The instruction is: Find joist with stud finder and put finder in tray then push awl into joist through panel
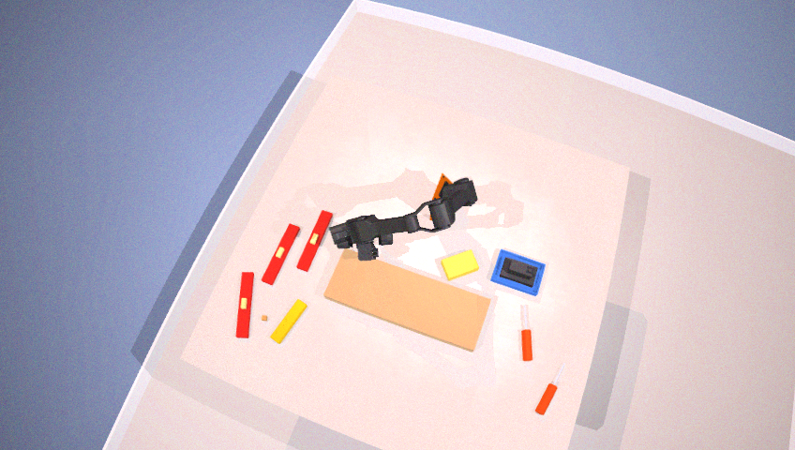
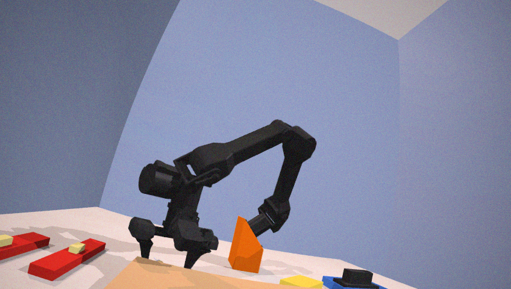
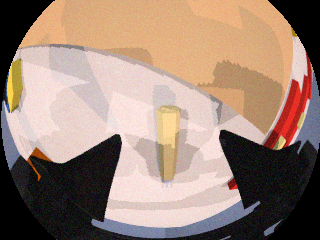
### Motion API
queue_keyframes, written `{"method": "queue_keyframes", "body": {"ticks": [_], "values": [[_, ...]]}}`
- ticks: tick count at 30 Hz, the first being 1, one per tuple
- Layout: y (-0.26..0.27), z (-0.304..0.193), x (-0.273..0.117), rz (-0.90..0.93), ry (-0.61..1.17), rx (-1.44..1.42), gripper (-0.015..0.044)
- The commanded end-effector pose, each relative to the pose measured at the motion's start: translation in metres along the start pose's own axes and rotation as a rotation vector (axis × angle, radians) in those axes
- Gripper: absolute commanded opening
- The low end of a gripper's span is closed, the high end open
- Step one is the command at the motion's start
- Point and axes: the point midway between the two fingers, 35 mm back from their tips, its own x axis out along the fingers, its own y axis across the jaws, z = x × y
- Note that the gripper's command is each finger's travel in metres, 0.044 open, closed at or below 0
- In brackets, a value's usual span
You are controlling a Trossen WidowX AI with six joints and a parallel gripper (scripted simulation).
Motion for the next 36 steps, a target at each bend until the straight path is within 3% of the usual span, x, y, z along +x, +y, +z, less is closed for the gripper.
{"method": "queue_keyframes", "body": {"ticks": [1,16,25,36], "values": [[0.002,-0.001,0.004,0.007,-0.001,0.006,0.044],[0.002,-0.001,0.004,0.007,-0.001,0.006,0.0046],[0.001,0.0,-0.004,0.006,-0.001,0.006,0.0],[-0.003,-0.007,-0.096,0.002,0.002,0.008,0.0]]}}
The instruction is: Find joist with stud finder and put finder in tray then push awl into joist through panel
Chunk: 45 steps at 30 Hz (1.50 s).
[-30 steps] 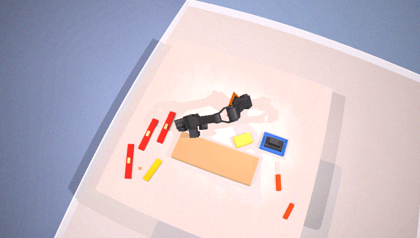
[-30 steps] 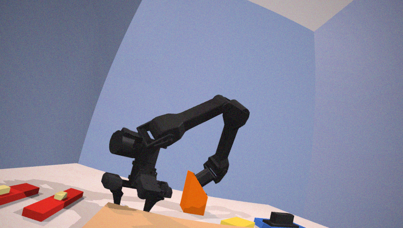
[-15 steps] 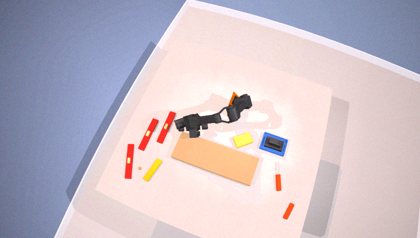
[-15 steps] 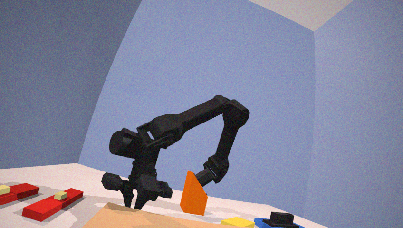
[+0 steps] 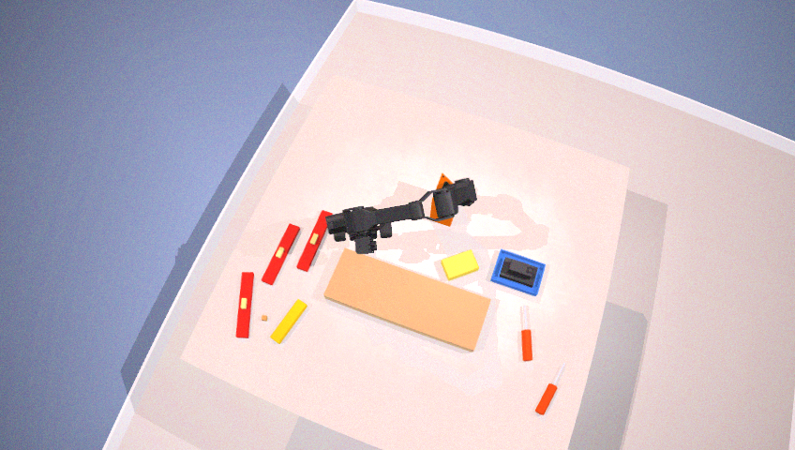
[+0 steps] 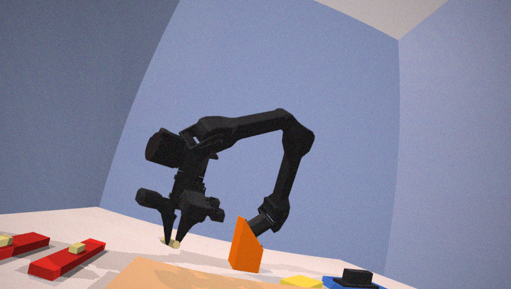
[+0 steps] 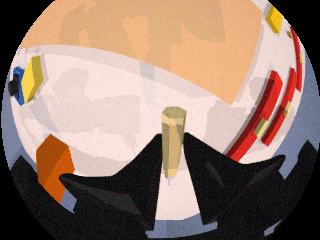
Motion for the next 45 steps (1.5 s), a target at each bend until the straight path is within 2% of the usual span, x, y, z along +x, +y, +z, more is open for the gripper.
{"method": "queue_keyframes", "body": {"ticks": [1,4,13,29,45], "values": [[0.001,-0.005,-0.043,-0.011,0.001,-0.005,0.0],[0.003,-0.007,-0.057,-0.01,0.001,-0.005,0.0],[-0.001,-0.014,-0.056,-0.075,0.037,0.078,0.0],[-0.015,-0.042,-0.063,-0.436,0.098,0.494,0.0],[-0.018,-0.065,-0.086,-0.838,-0.047,0.928,0.0]]}}
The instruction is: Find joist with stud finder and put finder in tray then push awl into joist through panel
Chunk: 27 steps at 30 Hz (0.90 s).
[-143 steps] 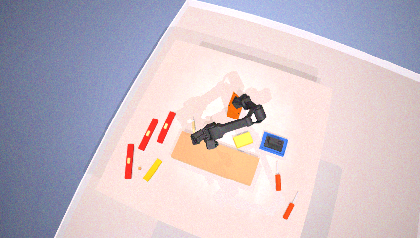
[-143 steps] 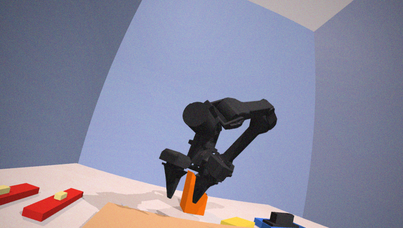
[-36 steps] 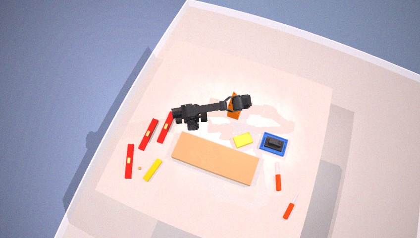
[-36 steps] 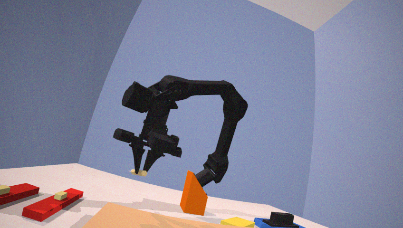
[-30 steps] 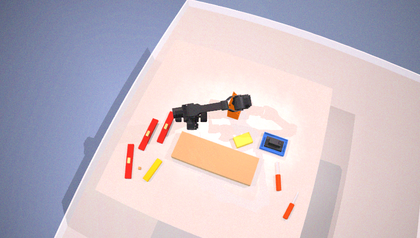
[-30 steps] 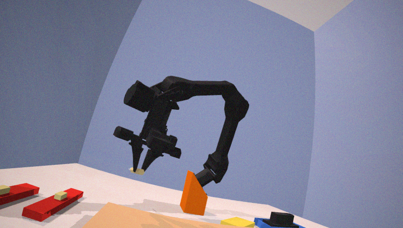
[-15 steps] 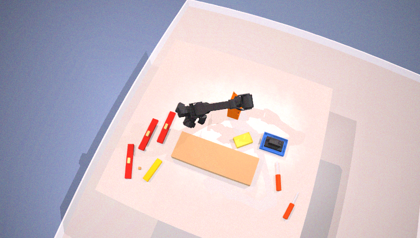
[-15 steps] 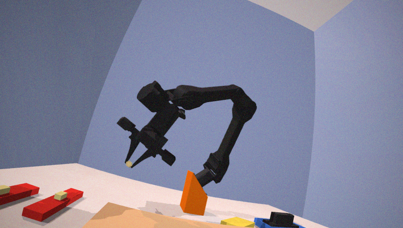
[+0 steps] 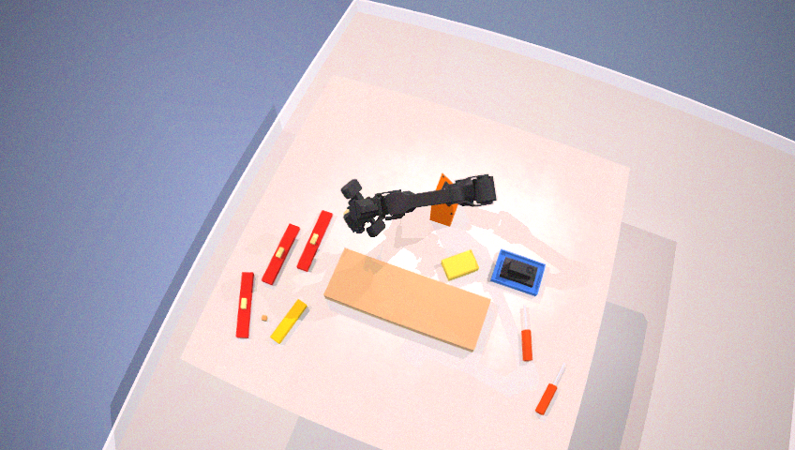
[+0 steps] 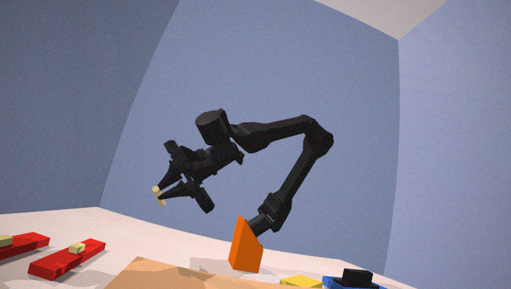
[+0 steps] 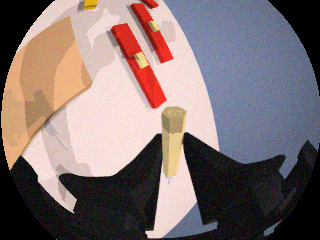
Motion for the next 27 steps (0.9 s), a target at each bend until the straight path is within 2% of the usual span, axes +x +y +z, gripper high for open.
{"method": "queue_keyframes", "body": {"ticks": [1,14,26,27], "values": [[-0.008,-0.004,-0.005,-0.091,-0.052,0.144,0.0],[-0.03,-0.015,-0.028,-0.294,-0.28,0.583,0.0],[-0.045,-0.034,-0.06,-0.399,-0.569,1.003,0.0],[-0.041,-0.026,-0.049,-0.372,-0.478,0.879,0.0]]}}
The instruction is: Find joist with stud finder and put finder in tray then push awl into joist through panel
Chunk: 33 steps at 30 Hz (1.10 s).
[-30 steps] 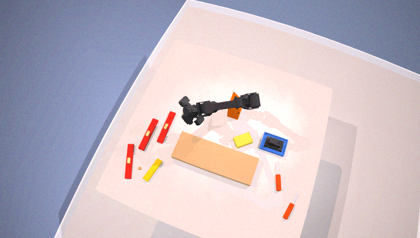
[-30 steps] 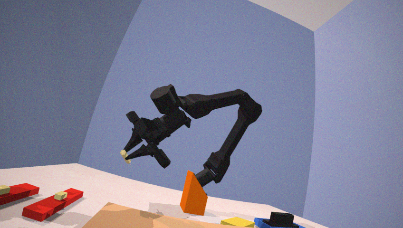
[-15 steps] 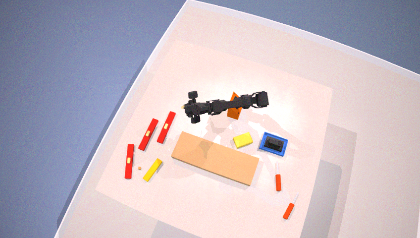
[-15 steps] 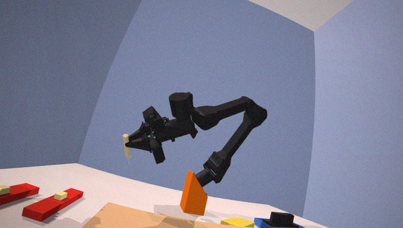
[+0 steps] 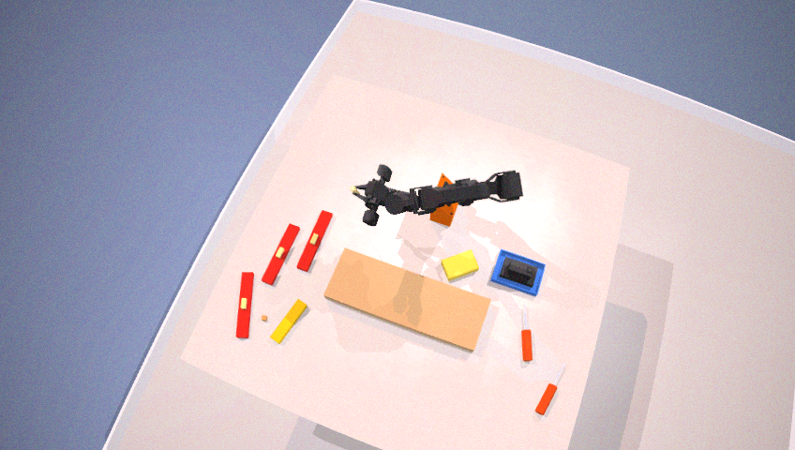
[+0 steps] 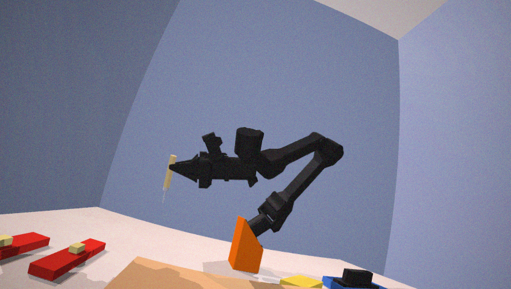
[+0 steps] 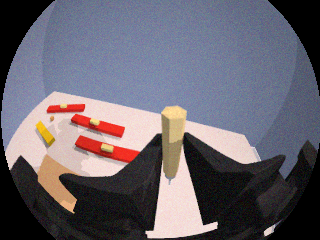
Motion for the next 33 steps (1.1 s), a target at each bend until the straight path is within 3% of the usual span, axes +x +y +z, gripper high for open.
{"method": "queue_keyframes", "body": {"ticks": [1,17,33], "values": [[0.003,0.001,0.0,0.005,0.003,-0.006,0.0],[0.087,0.015,-0.034,0.049,0.051,0.046,0.0],[0.166,0.007,-0.103,0.071,0.078,0.087,0.0]]}}
